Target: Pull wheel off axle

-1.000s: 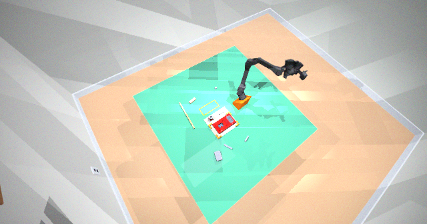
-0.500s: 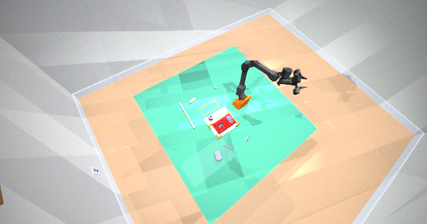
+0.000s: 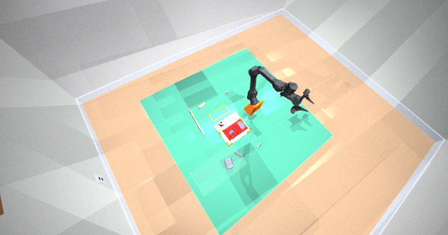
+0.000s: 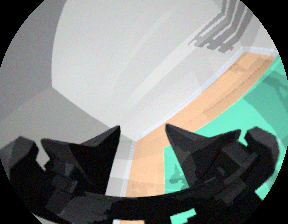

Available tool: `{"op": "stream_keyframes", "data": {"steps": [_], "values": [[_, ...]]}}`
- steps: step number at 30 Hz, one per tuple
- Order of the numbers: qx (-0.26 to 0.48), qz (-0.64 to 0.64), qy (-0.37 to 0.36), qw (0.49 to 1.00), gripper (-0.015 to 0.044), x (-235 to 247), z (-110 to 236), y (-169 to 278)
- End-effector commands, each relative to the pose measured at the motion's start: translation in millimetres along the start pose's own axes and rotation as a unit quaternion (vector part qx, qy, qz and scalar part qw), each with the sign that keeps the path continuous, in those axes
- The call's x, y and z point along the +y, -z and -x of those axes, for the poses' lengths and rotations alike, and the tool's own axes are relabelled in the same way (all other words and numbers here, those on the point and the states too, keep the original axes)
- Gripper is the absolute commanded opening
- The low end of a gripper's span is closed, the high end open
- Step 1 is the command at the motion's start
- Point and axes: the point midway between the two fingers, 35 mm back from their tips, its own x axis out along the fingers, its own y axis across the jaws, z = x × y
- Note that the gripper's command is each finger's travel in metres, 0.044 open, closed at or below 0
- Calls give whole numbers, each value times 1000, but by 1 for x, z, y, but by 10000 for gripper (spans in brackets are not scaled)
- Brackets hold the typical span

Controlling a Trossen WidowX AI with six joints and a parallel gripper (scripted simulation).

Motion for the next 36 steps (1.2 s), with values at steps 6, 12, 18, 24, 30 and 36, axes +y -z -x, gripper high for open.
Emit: {"op": "stream_keyframes", "data": {"steps": [6, 12, 18, 24, 30, 36], "values": [[-83, -177, 117, 974, 300, -87, 41, -66], [-142, -302, 199, 922, 300, -156, 82, -97], [-201, -417, 273, 843, 300, -224, 132, -112], [-252, -507, 342, 750, 300, -288, 189, -112], [-279, -556, 392, 678, 300, -329, 234, -101], [-323, -621, 444, 560, 300, -374, 294, -80]]}}
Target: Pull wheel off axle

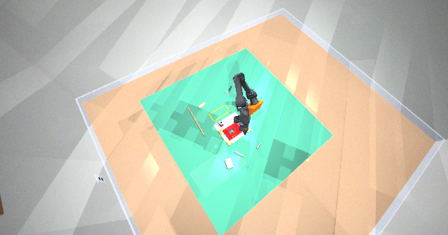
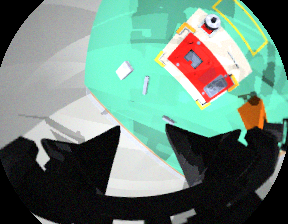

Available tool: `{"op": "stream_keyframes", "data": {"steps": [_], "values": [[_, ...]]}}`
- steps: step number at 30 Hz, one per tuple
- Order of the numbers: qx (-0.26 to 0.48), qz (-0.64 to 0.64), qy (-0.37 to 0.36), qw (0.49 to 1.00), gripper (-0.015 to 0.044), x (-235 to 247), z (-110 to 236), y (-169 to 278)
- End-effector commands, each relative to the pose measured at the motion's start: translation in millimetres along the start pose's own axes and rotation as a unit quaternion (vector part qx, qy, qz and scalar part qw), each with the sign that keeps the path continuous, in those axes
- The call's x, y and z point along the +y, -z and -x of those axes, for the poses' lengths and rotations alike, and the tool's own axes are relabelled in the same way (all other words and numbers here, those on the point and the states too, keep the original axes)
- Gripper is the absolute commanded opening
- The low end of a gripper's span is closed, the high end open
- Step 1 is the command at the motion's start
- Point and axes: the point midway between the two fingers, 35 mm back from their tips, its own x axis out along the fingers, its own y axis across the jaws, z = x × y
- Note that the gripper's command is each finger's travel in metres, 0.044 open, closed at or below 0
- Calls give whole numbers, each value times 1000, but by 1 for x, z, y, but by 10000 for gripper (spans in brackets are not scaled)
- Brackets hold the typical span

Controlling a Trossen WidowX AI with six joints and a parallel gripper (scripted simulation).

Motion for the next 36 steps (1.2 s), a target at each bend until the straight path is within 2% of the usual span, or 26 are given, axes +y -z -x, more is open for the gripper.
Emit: {"op": "stream_keyframes", "data": {"steps": [1, 7, 15, 29, 36], "values": [[-40, -70, 36, 996, 300, -15, -3, -43], [-119, -189, 114, 968, 300, -57, -9, -115], [-225, -318, 199, 899, 300, -121, -3, -195], [-234, -327, 205, 892, 300, -128, 2, -209], [-233, -327, 205, 893, 300, -141, -23, -218]]}}
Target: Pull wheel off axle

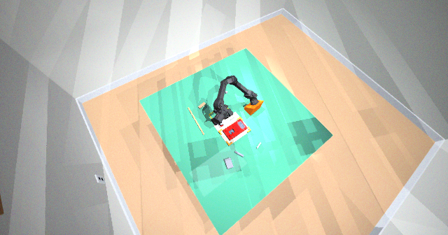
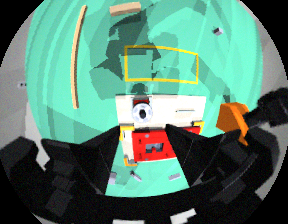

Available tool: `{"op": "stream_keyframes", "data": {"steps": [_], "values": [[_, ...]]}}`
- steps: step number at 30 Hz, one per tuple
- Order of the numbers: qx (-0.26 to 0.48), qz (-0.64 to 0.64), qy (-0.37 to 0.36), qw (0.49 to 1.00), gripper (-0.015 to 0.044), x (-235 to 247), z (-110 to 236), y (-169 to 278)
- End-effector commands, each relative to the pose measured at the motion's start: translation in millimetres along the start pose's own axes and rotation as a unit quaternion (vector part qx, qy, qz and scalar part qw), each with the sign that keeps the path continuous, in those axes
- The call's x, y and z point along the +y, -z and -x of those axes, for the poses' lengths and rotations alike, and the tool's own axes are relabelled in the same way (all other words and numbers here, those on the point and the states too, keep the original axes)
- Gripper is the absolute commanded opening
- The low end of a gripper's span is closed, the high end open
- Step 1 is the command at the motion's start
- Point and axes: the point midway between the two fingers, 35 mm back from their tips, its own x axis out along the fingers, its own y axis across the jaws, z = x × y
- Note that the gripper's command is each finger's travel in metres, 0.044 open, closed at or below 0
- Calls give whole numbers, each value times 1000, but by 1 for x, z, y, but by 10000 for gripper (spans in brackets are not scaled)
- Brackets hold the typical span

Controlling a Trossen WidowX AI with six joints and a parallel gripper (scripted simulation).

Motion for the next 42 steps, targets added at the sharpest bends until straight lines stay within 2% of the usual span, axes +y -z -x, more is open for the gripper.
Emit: {"op": "stream_keyframes", "data": {"steps": [1, 6, 9, 11, 23, 29, 30, 42], "values": [[-2, 1, 2, 1000, 300, -1, -20, -2], [-4, 1, 2, 1000, 300, -1, -54, -4], [-4, 1, 2, 1000, 300, -2, -59, -5], [-3, -2, 7, 1000, 247, -2, -56, -6], [-3, -2, 7, 1000, 168, -2, -56, -6], [-3, -2, 7, 1000, 10, -2, -54, -6], [-3, -2, 7, 1000, 0, -2, -54, -6], [-3, -2, 6, 1000, 0, -2, -50, -6]]}}
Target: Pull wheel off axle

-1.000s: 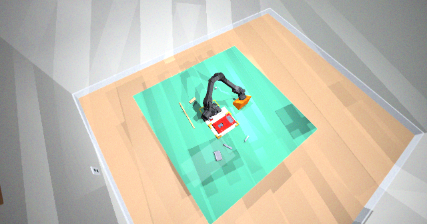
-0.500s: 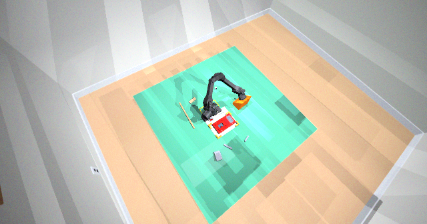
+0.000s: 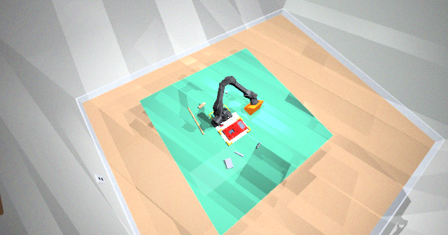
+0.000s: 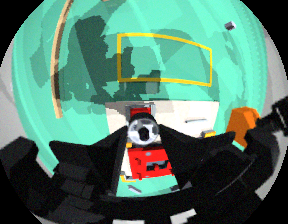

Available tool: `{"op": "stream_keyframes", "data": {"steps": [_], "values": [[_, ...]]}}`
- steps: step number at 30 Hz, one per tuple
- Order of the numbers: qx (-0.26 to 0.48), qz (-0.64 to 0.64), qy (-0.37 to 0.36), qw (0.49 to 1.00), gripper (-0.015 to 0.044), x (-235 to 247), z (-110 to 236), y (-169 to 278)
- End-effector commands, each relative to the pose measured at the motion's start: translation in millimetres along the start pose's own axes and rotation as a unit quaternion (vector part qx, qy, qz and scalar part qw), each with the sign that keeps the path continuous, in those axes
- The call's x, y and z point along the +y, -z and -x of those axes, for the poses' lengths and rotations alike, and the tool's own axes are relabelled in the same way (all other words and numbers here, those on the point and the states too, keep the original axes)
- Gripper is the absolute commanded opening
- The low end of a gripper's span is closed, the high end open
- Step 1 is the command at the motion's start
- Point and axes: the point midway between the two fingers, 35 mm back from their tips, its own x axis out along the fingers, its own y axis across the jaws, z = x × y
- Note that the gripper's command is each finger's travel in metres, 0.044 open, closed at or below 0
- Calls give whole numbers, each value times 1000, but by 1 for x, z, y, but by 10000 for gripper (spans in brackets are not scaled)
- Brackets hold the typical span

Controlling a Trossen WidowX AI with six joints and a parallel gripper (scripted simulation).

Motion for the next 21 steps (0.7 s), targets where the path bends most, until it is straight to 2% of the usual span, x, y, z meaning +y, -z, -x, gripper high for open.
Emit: {"op": "stream_keyframes", "data": {"steps": [1, 21], "values": [[1, 0, -1, 1000, 0, 0, 3, 0], [1, 0, -2, 1000, 0, 0, 10, 1]]}}
